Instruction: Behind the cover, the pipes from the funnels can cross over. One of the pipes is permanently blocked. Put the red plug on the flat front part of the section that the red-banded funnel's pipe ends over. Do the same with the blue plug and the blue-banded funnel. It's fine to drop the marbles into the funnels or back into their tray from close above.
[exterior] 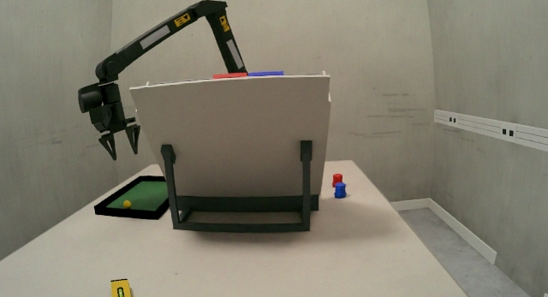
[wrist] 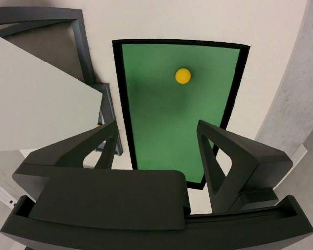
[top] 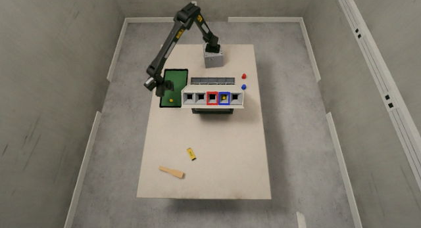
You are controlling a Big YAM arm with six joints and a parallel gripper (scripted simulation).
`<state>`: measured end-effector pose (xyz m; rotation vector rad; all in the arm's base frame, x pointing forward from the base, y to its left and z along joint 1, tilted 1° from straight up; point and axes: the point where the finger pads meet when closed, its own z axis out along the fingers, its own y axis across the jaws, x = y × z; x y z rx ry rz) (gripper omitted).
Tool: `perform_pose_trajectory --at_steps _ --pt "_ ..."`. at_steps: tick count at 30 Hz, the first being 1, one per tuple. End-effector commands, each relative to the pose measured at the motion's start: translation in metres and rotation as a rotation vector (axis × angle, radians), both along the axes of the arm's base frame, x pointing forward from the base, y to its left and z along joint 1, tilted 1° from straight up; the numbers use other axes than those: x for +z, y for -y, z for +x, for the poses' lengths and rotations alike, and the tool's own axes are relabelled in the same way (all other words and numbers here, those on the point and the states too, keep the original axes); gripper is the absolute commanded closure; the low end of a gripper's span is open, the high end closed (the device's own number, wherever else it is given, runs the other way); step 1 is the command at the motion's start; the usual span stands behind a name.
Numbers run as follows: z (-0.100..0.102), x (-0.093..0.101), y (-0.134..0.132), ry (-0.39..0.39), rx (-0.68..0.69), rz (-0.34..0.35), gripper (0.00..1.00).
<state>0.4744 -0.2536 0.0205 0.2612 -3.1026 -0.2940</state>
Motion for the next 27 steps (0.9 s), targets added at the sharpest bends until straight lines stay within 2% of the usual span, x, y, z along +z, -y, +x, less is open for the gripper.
perform_pose_trajectory --at_steps 1,27 --pt "0.0155 0.0013 0.0162 0.018 0.001 -0.009 0.2" --pt "0.0206 -0.0029 0.0234 0.024 0.002 -0.012 0.2"
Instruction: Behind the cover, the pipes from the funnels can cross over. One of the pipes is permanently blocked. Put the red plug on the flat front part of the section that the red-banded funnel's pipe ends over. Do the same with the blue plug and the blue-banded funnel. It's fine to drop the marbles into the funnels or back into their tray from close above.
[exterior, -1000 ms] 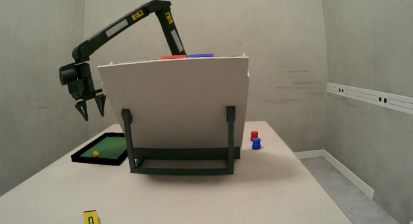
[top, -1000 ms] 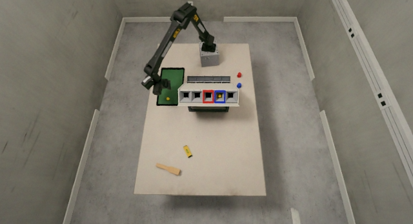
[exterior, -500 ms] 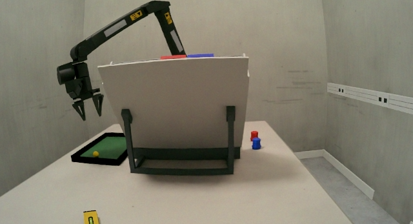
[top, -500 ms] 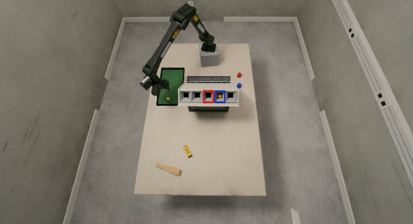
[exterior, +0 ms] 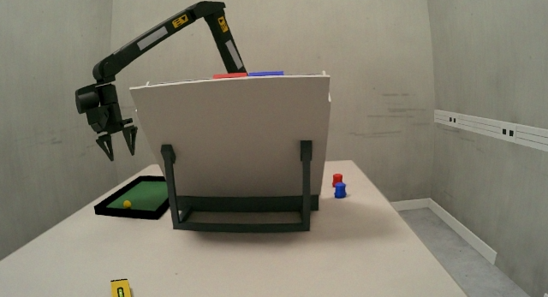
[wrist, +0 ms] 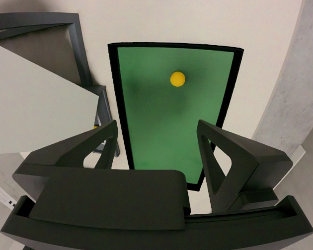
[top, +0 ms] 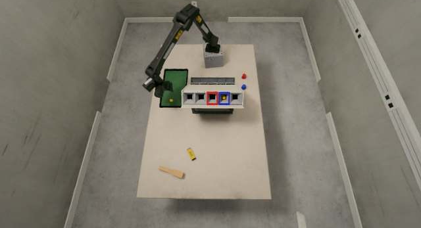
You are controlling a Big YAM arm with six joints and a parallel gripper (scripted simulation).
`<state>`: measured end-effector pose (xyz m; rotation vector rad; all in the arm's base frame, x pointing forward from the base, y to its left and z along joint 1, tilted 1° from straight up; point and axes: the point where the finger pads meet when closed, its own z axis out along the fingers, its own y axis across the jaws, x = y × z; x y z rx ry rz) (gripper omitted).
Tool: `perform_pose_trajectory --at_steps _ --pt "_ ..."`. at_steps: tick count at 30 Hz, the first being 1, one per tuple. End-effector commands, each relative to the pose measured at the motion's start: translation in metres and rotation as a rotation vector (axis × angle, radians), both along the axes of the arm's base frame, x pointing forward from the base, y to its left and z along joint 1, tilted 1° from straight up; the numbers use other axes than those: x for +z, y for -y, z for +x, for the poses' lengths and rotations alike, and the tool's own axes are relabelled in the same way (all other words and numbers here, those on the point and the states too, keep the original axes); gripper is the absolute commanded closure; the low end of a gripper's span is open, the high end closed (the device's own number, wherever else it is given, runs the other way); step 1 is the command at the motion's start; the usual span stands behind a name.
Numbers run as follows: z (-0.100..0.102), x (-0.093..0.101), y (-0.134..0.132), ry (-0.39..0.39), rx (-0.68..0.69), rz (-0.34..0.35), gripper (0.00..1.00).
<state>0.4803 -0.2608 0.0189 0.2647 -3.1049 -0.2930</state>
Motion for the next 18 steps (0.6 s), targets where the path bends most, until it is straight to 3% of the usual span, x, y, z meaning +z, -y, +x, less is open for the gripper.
perform_pose_trajectory --at_steps 1,2,17,18 --pt "0.015 -0.001 0.016 0.021 0.0 -0.012 0.2" --pt "0.015 -0.001 0.016 0.021 0.0 -0.012 0.2" --pt "0.009 -0.104 0.01 0.014 0.001 -0.01 0.2" --pt "0.009 -0.104 0.01 0.014 0.001 -0.01 0.2"
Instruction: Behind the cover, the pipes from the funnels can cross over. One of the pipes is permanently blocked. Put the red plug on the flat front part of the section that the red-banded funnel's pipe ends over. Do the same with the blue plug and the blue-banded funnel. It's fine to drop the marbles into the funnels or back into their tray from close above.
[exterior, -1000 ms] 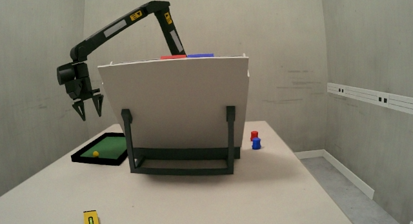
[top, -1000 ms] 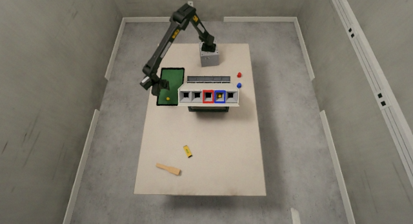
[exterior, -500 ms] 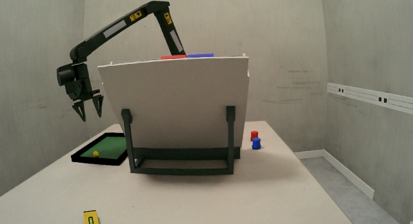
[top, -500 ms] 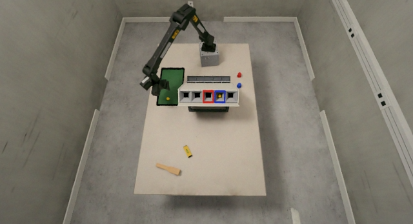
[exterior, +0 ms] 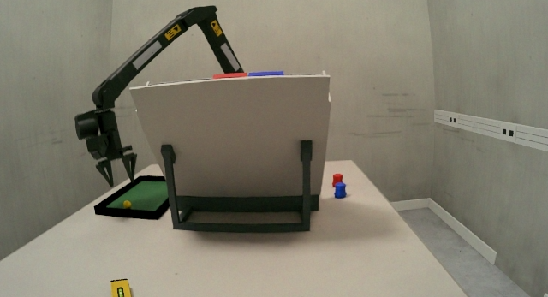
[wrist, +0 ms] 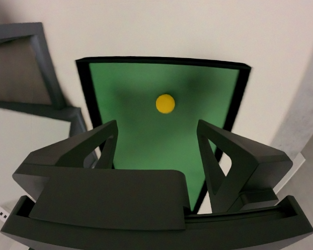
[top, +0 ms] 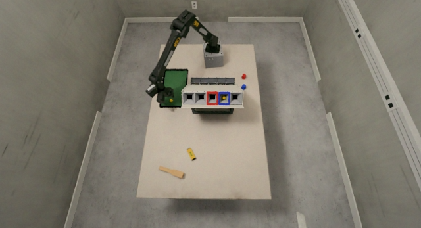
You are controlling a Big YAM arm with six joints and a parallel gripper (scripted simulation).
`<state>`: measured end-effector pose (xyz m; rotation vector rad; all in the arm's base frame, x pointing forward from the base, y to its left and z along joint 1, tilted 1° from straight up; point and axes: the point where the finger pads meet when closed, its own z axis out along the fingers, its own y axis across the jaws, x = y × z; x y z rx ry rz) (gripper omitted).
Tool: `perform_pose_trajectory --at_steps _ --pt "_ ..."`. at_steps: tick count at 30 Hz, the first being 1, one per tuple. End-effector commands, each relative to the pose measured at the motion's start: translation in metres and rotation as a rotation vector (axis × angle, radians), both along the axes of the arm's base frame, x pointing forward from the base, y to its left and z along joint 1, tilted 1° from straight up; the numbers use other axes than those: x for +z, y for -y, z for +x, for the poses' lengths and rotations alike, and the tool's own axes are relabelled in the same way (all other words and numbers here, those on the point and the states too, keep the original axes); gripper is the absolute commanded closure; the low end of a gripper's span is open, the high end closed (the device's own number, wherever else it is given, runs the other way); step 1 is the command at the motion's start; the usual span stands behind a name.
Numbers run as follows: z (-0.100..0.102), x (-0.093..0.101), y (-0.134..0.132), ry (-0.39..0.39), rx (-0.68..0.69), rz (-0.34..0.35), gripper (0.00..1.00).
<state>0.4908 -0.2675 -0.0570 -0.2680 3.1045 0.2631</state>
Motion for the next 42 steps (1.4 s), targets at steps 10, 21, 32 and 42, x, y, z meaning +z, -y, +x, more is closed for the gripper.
perform_pose_trajectory --at_steps 10,21,32,42 --pt "-0.0017 -0.0282 0.0028 0.007 0.001 -0.004 0.2" --pt "-0.002 -0.0284 0.0026 0.014 0.001 -0.007 0.2" --pt "-0.0025 -0.0292 0.0021 -0.011 0.001 0.007 0.2" --pt "-0.0024 -0.029 0.002 -0.007 0.001 0.005 0.2"
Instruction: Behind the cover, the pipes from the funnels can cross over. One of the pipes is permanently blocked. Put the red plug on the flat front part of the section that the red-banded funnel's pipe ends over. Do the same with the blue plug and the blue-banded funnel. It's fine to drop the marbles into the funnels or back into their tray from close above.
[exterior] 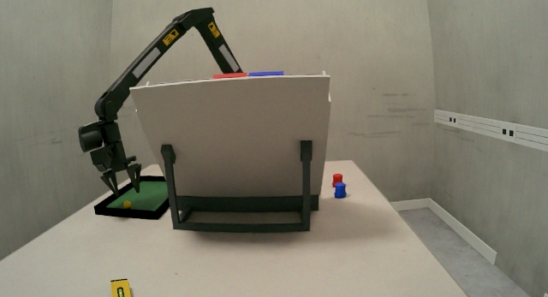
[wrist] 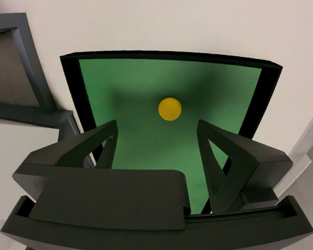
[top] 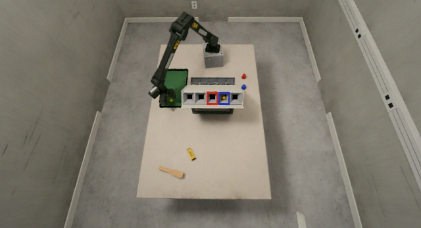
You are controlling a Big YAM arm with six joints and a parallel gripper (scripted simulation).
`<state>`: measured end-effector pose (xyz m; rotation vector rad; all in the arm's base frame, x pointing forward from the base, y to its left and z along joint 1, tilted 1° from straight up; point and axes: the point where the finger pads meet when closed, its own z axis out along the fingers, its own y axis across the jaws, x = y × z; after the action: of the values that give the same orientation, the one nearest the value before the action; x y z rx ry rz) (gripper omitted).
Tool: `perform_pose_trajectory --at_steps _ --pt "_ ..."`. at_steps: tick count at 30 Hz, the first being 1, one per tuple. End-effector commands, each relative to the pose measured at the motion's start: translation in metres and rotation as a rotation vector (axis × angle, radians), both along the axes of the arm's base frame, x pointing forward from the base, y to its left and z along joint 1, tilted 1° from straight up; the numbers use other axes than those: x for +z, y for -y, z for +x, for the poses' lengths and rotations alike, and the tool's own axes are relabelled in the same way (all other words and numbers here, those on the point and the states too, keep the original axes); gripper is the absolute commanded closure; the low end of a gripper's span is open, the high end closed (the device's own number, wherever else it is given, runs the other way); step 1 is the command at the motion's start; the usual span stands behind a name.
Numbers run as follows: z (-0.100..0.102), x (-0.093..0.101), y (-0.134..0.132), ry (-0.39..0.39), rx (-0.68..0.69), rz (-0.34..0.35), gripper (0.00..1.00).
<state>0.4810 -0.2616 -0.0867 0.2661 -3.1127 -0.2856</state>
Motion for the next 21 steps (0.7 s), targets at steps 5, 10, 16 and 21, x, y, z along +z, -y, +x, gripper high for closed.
perform_pose_trajectory --at_steps 5,10,16,21 --pt "0.0074 0.0009 0.0079 0.017 0.001 -0.01 0.2" --pt "0.0075 0.0011 0.0078 0.02 0.001 -0.011 0.2" --pt "0.0075 0.0007 0.0079 0.018 0.001 -0.01 0.2" --pt "0.0076 0.0004 0.008 0.017 0.001 -0.009 0.2"
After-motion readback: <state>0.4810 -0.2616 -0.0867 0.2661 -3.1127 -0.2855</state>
